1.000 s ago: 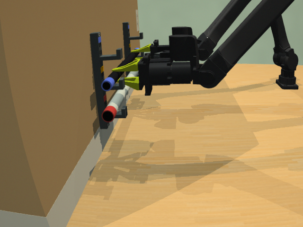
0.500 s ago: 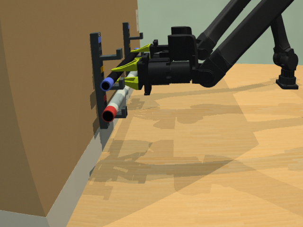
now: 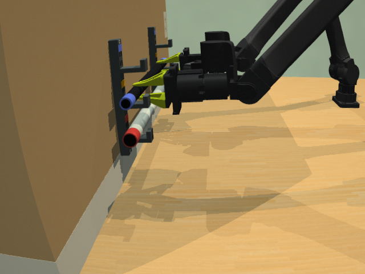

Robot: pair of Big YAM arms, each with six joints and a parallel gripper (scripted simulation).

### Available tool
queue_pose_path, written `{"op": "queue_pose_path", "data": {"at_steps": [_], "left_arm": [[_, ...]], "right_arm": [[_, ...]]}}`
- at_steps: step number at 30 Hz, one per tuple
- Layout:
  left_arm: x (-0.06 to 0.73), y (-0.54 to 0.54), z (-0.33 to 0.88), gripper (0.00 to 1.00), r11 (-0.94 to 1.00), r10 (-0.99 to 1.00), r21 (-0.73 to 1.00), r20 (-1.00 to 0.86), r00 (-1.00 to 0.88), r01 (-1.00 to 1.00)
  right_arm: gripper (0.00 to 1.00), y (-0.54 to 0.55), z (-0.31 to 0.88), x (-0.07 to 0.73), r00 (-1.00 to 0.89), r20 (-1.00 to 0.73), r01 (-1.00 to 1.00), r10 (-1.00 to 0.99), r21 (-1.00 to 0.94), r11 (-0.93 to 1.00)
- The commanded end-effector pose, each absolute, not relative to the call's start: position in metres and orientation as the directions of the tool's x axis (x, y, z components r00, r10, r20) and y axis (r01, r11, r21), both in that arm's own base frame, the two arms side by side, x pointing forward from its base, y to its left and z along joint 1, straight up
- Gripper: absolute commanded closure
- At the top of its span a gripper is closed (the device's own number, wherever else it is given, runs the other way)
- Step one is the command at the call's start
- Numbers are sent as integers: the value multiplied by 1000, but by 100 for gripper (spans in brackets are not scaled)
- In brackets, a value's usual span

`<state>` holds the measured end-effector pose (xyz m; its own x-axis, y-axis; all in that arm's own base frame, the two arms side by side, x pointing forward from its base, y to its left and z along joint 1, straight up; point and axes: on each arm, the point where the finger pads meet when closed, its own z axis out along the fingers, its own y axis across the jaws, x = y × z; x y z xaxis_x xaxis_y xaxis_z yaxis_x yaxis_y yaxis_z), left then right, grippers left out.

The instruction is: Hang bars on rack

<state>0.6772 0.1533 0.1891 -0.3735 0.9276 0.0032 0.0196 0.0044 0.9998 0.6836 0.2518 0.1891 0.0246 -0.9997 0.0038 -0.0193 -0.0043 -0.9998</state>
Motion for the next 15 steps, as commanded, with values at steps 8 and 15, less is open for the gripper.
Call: {"op": "queue_pose_path", "data": {"at_steps": [8, 15], "left_arm": [[685, 164, 225, 100, 5, 923, 1000, -10, -384, -16], [684, 163, 234, 100, 5, 923, 1000, -10, -384, -16]], "right_arm": [[100, 252, 242, 696, 21, -36, 42, -999, -998, 37], [100, 252, 251, 695, 21, -36, 42, -999, -998, 37]]}}
